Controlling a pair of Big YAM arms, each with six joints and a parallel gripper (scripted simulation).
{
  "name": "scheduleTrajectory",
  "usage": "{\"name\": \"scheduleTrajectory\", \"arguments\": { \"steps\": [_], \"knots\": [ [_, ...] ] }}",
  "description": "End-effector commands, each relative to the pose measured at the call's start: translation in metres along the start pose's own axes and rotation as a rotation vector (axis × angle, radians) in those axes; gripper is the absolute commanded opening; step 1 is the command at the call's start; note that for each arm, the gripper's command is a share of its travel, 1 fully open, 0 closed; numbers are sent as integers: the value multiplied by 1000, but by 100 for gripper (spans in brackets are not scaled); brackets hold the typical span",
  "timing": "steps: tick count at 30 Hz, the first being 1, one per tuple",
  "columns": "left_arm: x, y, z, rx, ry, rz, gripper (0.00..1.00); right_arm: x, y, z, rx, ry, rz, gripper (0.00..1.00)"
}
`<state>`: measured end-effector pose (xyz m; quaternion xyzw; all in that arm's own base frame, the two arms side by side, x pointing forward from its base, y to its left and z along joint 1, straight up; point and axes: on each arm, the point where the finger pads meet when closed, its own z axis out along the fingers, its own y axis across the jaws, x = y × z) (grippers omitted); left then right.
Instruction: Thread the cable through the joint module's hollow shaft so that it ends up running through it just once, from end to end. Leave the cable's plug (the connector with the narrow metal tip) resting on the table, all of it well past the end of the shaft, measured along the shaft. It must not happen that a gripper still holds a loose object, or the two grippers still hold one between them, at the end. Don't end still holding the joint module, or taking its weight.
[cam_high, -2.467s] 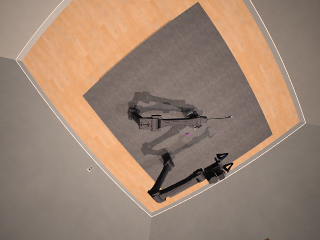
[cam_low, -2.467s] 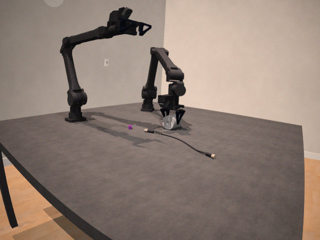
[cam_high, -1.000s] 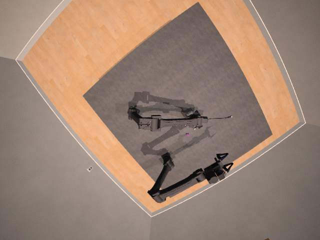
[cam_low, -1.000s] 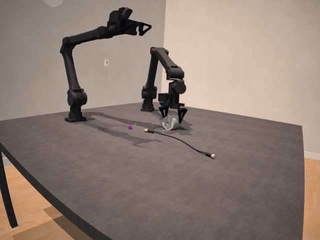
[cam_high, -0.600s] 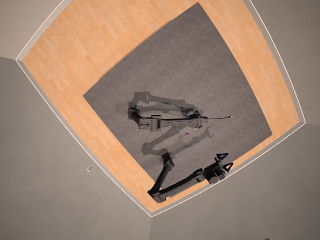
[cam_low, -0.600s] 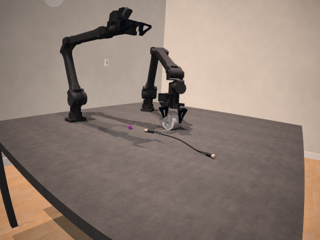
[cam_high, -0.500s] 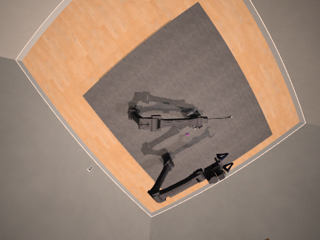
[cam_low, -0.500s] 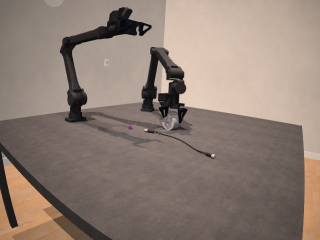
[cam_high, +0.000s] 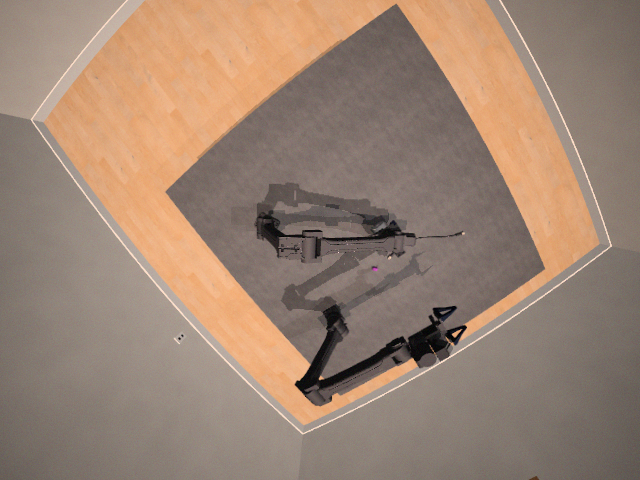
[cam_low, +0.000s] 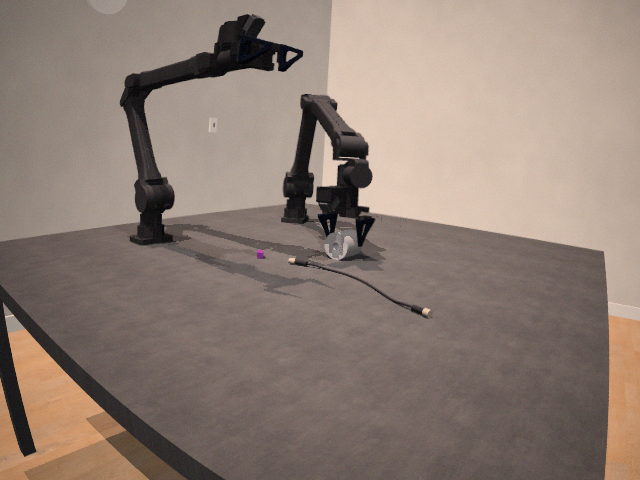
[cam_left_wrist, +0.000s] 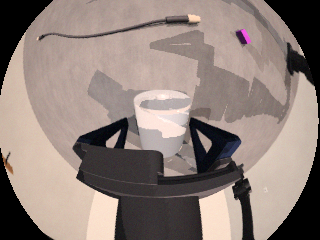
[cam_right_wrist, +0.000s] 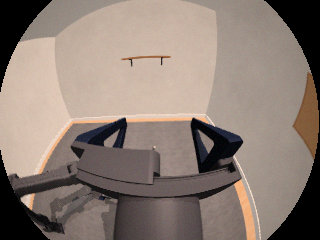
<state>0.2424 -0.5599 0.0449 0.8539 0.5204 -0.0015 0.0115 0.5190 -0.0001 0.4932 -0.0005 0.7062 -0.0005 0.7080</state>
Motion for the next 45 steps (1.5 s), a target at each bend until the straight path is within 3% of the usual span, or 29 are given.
{"name": "scheduleTrajectory", "arguments": {
  "steps": [1, 10, 12, 14, 25, 28, 31, 32, 34, 35, 36, 37, 45],
  "knots": [
    [-3, -7, 11, 23, 17, 3, 96, -26, -2, -3, 2, -41, 13, 100],
    [-3, -8, 11, 24, 16, 3, 96, -26, -2, -3, 2, -41, 13, 100],
    [-12, 3, -7, -1, -4, 3, 96, -26, -2, -3, 2, -41, 13, 100],
    [-17, 10, -43, -44, -40, 4, 96, -26, -2, -3, 2, -40, 13, 100],
    [-14, 6, -68, -26, -25, 4, 96, -26, -2, -3, 2, -41, 13, 100],
    [-9, 5, -59, -7, -9, 1, 96, -26, -2, -3, 2, -41, 13, 100],
    [-16, 8, -95, -46, -42, 4, 96, -26, -2, -3, 2, -41, 13, 100],
    [-16, 8, -96, -47, -43, 4, 96, -26, -2, -3, 2, -41, 13, 100],
    [-15, 7, -72, -17, -17, 4, 96, -26, -2, -3, 2, -41, 13, 100],
    [4, 22, -96, -61, -46, -41, 96, -14, -8, 2, 12, -10, 18, 27],
    [8, 22, -88, -64, -48, -51, 96, -52, 5, -9, -14, -90, 17, 27],
    [13, 20, -83, -57, -42, -62, 96, -17, -8, 2, 15, -23, 14, 27],
    [39, 45, -83, -98, -74, -176, 96, -21, -8, 0, 15, -30, 13, 27]
  ]
}}
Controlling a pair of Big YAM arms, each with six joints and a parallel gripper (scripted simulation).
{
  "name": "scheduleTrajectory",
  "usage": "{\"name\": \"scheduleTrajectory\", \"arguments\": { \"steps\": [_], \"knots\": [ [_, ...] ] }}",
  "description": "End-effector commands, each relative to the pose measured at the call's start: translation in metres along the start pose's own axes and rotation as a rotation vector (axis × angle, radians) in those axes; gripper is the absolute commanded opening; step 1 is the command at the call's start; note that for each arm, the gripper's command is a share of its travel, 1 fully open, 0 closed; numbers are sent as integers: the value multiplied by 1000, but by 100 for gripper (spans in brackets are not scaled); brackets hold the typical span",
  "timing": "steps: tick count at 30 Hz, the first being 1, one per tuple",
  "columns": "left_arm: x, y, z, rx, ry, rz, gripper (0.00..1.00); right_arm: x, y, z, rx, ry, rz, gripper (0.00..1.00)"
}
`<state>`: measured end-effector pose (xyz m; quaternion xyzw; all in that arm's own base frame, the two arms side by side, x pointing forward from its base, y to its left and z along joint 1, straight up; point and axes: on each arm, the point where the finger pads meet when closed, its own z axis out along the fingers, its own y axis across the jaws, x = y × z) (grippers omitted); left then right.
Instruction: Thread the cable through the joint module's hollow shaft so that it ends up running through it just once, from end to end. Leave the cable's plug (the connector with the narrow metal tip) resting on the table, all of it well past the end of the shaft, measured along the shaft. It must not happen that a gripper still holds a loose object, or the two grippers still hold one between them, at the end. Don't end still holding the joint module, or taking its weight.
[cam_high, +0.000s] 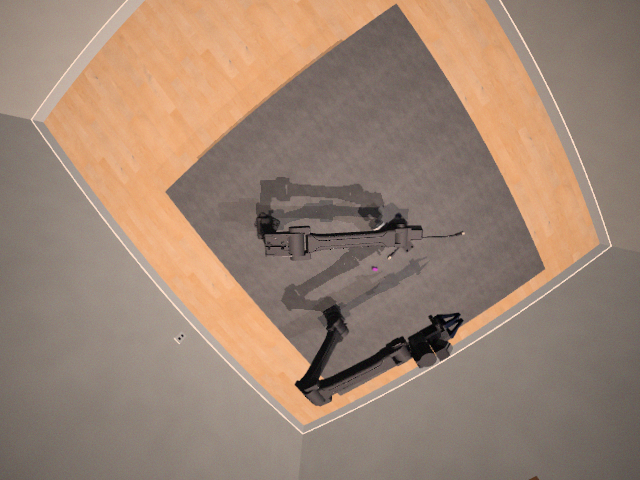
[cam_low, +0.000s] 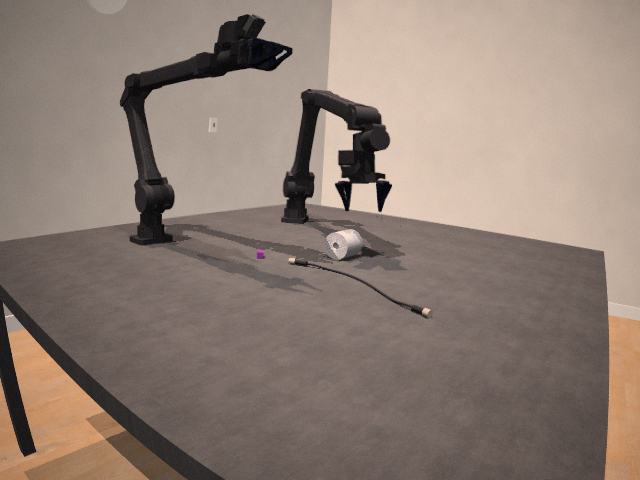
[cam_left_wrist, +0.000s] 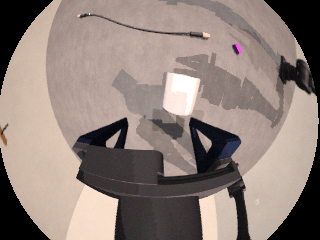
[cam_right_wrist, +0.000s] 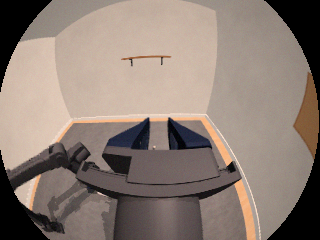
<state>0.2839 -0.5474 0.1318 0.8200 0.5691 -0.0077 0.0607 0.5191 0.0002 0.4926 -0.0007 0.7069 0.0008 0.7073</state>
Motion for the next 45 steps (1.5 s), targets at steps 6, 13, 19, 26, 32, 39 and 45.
{"name": "scheduleTrajectory", "arguments": {
  "steps": [6, 13, 19, 26, 32, 39, 45],
  "knots": [
    [43, 52, -29, -130, -101, -221, 96, -21, -8, -1, 17, -32, 12, 27],
    [98, 98, -64, -256, -197, -419, 96, 7, 19, 27, -35, 89, 16, 27],
    [131, 119, -78, -321, -240, -520, 96, 41, 31, 43, -54, 209, 16, 27],
    [198, 151, -130, -474, -341, -709, 96, 109, 58, 67, -96, 455, 6, 27],
    [246, 165, -163, -576, -410, -833, 96, 165, 79, 76, -122, 649, -9, 27],
    [306, 172, -201, -705, -484, -970, 96, 230, 105, 74, -152, 886, -40, 27],
    [363, 171, -244, -840, -571, -1096, 96, 297, 129, 59, -176, 1149, -83, 27]
  ]
}}
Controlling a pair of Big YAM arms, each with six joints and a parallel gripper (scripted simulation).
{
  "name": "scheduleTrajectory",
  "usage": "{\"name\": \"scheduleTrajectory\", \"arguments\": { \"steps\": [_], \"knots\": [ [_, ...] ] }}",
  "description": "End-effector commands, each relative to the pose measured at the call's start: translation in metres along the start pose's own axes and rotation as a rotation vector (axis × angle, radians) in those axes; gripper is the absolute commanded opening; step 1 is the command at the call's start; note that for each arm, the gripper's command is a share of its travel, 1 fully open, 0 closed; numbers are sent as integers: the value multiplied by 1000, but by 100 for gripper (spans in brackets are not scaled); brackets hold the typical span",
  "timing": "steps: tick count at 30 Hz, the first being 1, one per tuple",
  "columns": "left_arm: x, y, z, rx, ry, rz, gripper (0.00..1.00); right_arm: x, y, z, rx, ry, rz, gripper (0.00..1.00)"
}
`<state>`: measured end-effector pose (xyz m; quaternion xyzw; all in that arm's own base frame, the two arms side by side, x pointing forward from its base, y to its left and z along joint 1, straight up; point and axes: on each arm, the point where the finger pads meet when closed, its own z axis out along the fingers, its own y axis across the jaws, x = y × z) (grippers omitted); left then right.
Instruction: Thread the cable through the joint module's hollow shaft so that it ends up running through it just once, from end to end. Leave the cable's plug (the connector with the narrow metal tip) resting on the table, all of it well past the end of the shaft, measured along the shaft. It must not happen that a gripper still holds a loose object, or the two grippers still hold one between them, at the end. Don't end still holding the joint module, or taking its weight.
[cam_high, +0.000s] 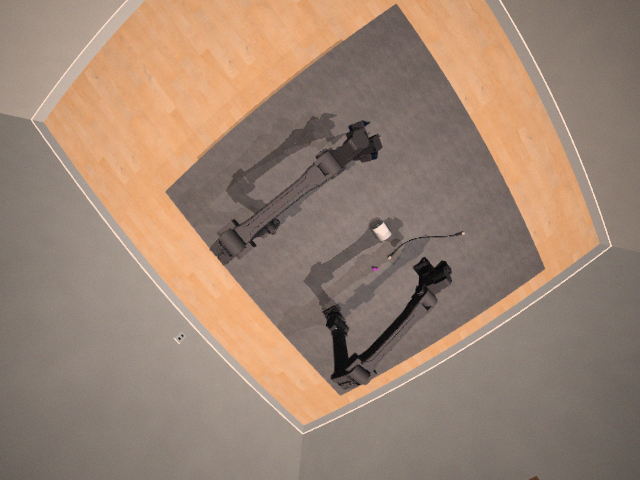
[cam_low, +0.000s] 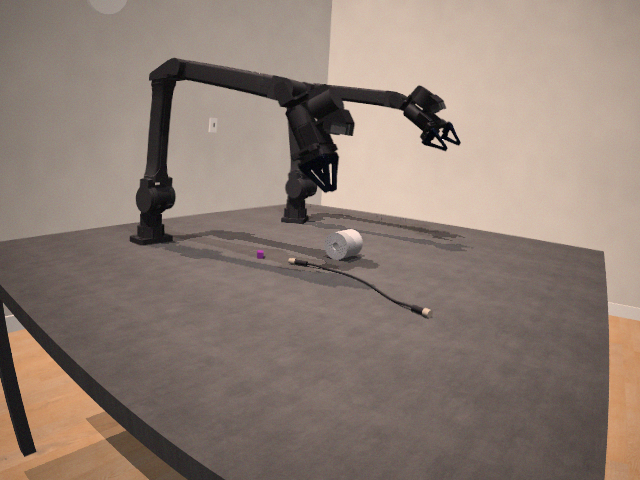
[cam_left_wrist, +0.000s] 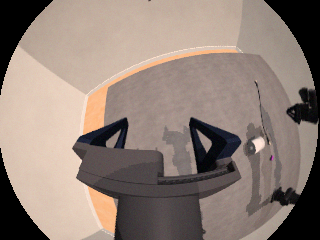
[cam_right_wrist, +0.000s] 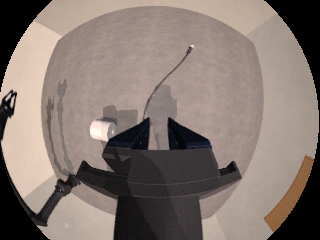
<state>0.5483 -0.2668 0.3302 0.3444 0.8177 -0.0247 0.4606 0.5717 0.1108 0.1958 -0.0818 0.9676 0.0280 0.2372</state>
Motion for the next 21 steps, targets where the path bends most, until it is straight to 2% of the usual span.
{"name": "scheduleTrajectory", "arguments": {
  "steps": [1, 3, 5, 7, 14, 18, 19, 21],
  "knots": [
    [-12, 43, -25, -84, -96, -107, 96, 0, 22, 13, -16, 109, -13, 27],
    [-11, 63, -37, -123, -130, -148, 96, 18, 30, 30, -17, 207, -25, 27],
    [-11, 63, -37, -123, -130, -148, 96, 18, 30, 30, -17, 207, -25, 27],
    [-6, 77, -40, -152, -149, -179, 96, 30, 35, 38, -13, 286, -33, 27],
    [-1, 147, -101, -302, -294, -313, 96, 72, 55, 65, -8, 523, -70, 27],
    [6, 179, -135, -378, -375, -378, 96, 84, 60, 71, -4, 595, -81, 27],
    [8, 186, -144, -398, -395, -394, 96, 79, 58, 61, -4, 583, -76, 27],
    [10, 194, -153, -417, -416, -408, 96, 79, 57, 60, -2, 587, -75, 27]
  ]
}}
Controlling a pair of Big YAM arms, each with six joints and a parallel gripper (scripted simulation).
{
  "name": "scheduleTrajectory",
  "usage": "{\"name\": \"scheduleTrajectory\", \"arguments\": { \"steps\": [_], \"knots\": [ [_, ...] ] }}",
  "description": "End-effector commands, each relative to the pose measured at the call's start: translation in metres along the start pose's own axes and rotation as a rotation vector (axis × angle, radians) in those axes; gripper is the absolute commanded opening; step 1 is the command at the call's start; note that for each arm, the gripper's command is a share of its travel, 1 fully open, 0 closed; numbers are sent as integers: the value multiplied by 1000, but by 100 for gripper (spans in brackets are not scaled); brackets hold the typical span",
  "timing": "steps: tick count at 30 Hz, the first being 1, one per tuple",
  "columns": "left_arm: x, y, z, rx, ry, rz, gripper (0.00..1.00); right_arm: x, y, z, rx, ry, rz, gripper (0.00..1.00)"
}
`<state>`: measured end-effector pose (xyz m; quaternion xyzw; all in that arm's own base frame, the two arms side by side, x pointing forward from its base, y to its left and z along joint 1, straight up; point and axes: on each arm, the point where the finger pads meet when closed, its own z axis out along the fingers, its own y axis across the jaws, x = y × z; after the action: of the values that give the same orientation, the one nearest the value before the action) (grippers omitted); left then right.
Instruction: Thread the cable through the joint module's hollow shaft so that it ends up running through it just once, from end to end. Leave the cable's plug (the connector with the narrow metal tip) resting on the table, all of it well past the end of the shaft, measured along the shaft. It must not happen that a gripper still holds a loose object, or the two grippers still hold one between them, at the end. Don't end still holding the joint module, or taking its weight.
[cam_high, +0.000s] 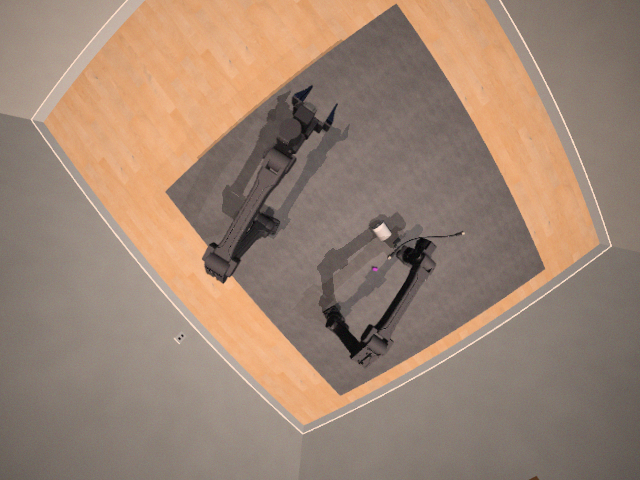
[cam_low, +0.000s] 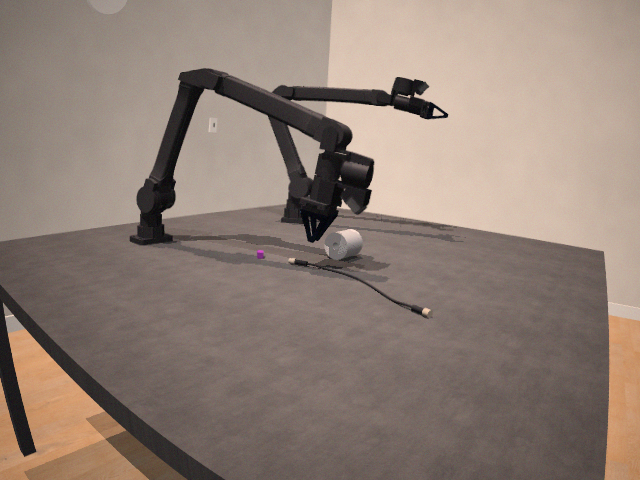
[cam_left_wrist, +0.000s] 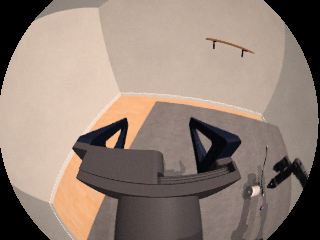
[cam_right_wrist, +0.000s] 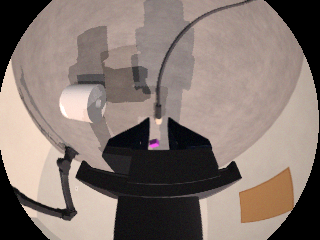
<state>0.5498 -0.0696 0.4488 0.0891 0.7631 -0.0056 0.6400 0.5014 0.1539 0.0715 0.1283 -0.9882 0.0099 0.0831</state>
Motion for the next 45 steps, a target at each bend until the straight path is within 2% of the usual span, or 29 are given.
{"name": "scheduleTrajectory", "arguments": {
  "steps": [1, 4, 5, 6, 8, 9, 12, 15, 18, 19, 22, 23, 24, 25, 26, 27, 28, 30, 32, 35, 37, 41, 44, 45],
  "knots": [
    [-13, 11, -8, -21, -60, -57, 96, -14, 2, -38, -3, -63, 12, 27],
    [-14, 33, -16, -62, -100, -93, 96, -16, -7, -47, -5, -87, 24, 27],
    [-17, 39, -21, -73, -117, -102, 96, -19, 10, -42, -3, -97, -12, 27],
    [-22, 49, -30, -93, -140, -112, 96, -17, 12, -8, 0, -32, -19, 27],
    [-26, 59, -37, -114, -165, -123, 96, -12, 12, -8, 1, -14, -18, 27],
    [-29, 63, -42, -120, -180, -128, 96, 1, 11, 9, 4, 35, -19, 27],
    [-33, 70, -48, -134, -201, -134, 96, 3, 2, 7, 2, 38, -4, 27],
    [-17, 59, -35, -112, -160, -129, 96, -7, 2, -17, -1, -23, -2, 27],
    [-20, 61, -37, -118, -169, -125, 96, -7, 2, -17, -1, -23, -2, 27],
    [-40, 76, -54, -151, -201, -116, 96, -7, 2, -17, -1, -23, -2, 27],
    [-35, 76, -54, -151, -197, -117, 96, -7, 2, -17, -1, -23, -2, 27],
    [-47, 77, -57, -152, -219, -118, 96, -7, 2, -17, -1, -23, -2, 27],
    [-44, 76, -53, -150, -211, -119, 96, -7, 2, -17, -1, -23, -2, 27],
    [-39, 73, -47, -142, -199, -119, 96, 9, -12, -3, 0, 26, 23, 27],
    [-37, 72, -45, -141, -194, -119, 96, 6, -7, -6, -2, 16, 7, 27],
    [-37, 72, -45, -141, -194, -119, 96, -12, 14, -19, 0, -49, -35, 27],
    [-37, 72, -45, -141, -194, -119, 96, 2, -7, -9, -2, 3, 11, 27],
    [-38, 72, -46, -141, -196, -119, 96, 1, -6, -9, -1, -1, 8, 27],
    [-38, 72, -46, -141, -196, -119, 96, -1, -4, 5, -1, 0, 7, 27],
    [-38, 72, -46, -141, -196, -119, 96, 0, -5, 6, -1, 6, 7, 27],
    [-38, 72, -46, -141, -196, -119, 96, -1, -5, 22, 0, 23, 9, 27],
    [-38, 72, -46, -141, -196, -119, 96, -1, -6, 27, 0, 20, 12, 27],
    [-38, 72, -46, -141, -196, -119, 96, -5, -6, 18, -1, -12, 13, 27],
    [-38, 72, -46, -141, -196, -119, 96, -3, -7, 24, -1, -1, 14, 27]
  ]
}}
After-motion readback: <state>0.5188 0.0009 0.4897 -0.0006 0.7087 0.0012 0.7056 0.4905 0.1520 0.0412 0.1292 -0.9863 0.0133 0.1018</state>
